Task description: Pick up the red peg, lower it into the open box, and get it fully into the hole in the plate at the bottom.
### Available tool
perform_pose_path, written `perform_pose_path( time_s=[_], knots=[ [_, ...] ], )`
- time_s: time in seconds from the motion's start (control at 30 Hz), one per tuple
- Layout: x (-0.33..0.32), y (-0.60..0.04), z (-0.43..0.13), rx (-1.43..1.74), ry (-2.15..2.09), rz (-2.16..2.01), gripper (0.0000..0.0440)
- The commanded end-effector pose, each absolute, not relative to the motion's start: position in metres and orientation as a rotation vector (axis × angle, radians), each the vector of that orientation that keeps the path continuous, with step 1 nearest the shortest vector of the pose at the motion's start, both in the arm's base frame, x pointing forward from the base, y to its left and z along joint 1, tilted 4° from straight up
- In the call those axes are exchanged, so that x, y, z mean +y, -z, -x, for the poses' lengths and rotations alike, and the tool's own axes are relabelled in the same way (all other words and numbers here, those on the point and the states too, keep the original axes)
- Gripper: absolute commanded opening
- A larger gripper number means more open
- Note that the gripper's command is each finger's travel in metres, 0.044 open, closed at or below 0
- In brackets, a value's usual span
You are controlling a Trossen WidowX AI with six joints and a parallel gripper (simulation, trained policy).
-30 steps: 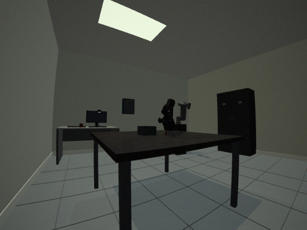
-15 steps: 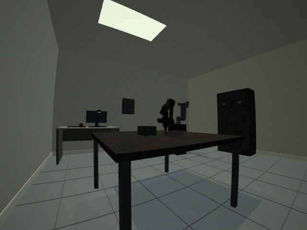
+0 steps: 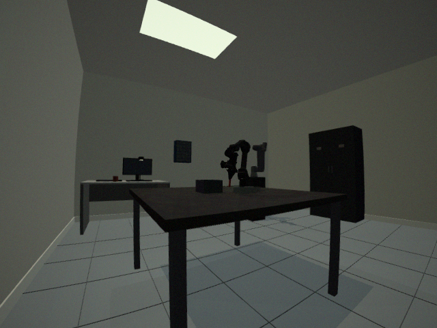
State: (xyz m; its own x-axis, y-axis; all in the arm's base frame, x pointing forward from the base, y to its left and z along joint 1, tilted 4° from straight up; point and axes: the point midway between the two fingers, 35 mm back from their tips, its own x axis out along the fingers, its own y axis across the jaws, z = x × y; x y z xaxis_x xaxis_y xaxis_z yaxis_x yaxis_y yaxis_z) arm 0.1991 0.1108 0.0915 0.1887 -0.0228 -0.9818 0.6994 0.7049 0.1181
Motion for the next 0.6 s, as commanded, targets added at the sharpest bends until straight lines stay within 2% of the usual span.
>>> perform_pose_path(
  time_s=[0.0,0.57],
  knots=[
    [0.106,-0.103,-0.207,1.264,0.555,-0.639,0.0000],
    [0.057,-0.144,-0.261,1.158,0.638,-0.690,0.0000]
  ],
)
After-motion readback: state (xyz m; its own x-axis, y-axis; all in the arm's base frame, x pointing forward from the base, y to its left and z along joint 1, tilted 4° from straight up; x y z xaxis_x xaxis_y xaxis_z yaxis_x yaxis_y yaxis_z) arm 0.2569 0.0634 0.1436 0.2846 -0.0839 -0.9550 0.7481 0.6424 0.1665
